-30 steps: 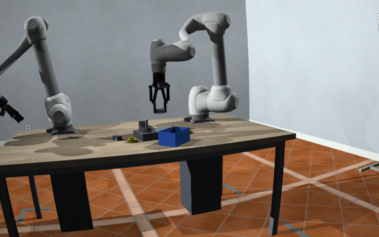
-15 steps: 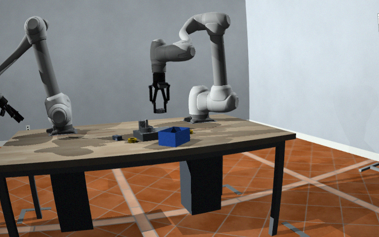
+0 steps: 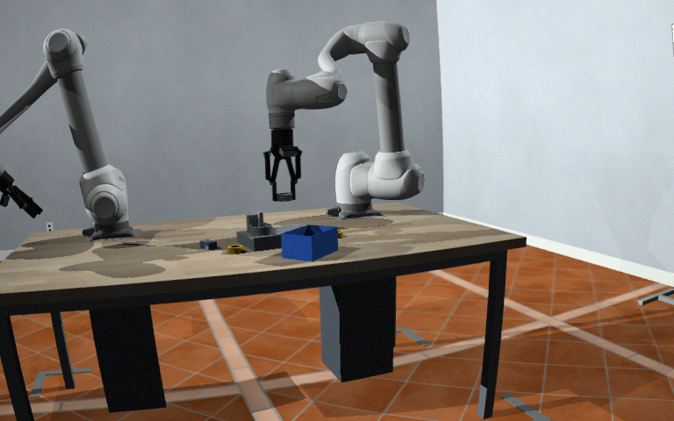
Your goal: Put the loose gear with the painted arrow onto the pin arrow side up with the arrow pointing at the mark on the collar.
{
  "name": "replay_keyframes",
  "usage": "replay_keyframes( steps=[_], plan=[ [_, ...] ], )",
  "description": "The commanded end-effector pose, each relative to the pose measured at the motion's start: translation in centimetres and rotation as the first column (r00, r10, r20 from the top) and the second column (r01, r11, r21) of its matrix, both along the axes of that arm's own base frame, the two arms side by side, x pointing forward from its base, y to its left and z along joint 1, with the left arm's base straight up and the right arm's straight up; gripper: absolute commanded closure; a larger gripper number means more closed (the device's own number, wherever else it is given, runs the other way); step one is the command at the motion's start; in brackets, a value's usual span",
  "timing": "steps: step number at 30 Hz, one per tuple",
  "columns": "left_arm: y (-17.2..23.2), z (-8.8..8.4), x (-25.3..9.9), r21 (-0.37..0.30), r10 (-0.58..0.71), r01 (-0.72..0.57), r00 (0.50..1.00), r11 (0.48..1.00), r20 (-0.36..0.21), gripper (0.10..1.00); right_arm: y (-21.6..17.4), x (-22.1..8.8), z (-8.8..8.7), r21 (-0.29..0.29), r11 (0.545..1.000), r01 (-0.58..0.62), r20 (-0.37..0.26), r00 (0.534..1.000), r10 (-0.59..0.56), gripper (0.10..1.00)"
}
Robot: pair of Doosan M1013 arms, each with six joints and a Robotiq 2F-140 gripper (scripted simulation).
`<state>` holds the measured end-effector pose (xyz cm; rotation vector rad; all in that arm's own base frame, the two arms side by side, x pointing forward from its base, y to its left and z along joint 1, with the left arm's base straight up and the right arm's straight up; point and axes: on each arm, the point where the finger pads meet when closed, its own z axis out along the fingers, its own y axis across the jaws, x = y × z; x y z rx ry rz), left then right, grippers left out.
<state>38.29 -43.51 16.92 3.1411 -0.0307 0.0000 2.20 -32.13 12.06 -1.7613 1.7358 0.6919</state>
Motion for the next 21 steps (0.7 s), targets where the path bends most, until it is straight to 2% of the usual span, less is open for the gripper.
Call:
replay_keyframes(
  steps=[1,2,4,7,13,21],
  plan=[
    [-3.7,0.2,1.8,-0.001,0.000,0.000,1.000,1.000,0.001,0.999,0.0,0.0,0.0,-0.001,1.000,0.000,0.000,1.000,0.000,0.098],
    [-5.8,0.2,2.7,-0.001,0.000,0.000,1.000,1.000,0.001,0.999,0.0,0.0,0.0,-0.001,1.000,0.000,0.000,1.000,0.000,0.098],
    [-5.8,0.2,2.7,-0.001,0.000,0.000,1.000,1.000,0.001,0.999,0.0,0.0,0.0,-0.001,1.000,0.000,0.000,1.000,0.000,0.098],
    [-9.7,0.0,4.3,-0.001,0.000,0.000,1.000,1.000,0.001,0.999,0.0,0.0,0.0,-0.001,1.000,0.000,0.000,1.000,0.000,0.098],
    [-9.9,0.0,4.4,-0.001,-0.014,0.014,1.000,1.000,0.001,0.999,0.0,0.0,0.0,-0.001,1.000,0.000,0.000,1.000,0.000,0.098],
    [-9.9,0.0,4.4,-0.001,-0.111,0.111,0.994,0.994,0.001,0.999,0.0,0.0,0.0,-0.001,1.000,0.000,0.000,1.000,0.000,0.098]
  ],
)
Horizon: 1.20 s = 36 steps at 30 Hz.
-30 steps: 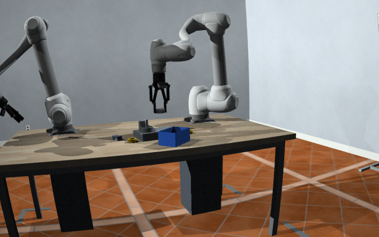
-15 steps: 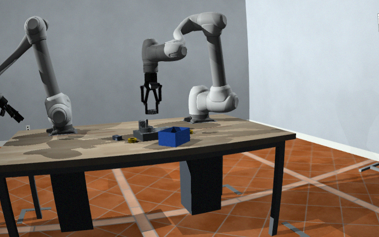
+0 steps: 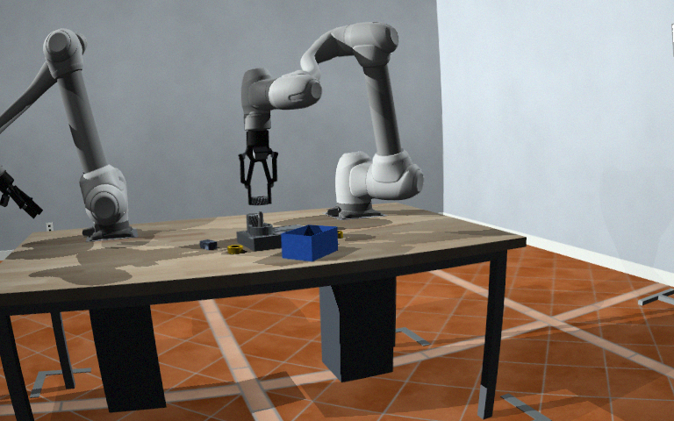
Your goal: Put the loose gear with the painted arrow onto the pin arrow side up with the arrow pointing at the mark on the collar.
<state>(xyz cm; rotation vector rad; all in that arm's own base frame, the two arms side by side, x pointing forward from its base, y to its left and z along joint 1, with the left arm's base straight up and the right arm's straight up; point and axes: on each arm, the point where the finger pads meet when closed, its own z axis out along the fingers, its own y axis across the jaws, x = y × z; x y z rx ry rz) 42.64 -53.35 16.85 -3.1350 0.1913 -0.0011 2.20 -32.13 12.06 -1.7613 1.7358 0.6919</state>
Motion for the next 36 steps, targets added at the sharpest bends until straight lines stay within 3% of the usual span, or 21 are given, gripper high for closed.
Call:
replay_keyframes(
  steps=[1,7,15,25,36],
  plan=[
    [-0.03,0.09,0.03,-0.002,-0.035,0.035,0.999,0.999,0.000,0.999,-0.04,0.01,0.04,-0.001,1.000,0.000,0.000,1.000,0.000,0.098],
    [-0.03,0.09,0.03,-0.001,-0.231,0.231,0.973,0.973,0.000,0.999,-0.04,0.01,0.04,-0.001,1.000,0.000,0.000,1.000,0.000,0.098],
    [-0.03,0.09,0.03,-0.001,-0.483,0.483,0.876,0.876,0.001,0.999,-0.04,0.01,0.04,-0.001,1.000,0.000,0.000,1.000,0.000,0.098],
    [-0.03,0.09,0.03,-0.001,-0.593,0.593,0.806,0.806,0.001,0.999,-0.04,0.01,0.04,-0.001,1.000,0.000,0.000,1.000,0.000,0.098],
    [-0.03,0.09,0.03,-0.001,-0.598,0.598,0.801,0.801,0.001,0.999,-0.04,0.01,0.04,-0.001,1.000,0.000,0.000,1.000,0.000,0.098]
  ],
)
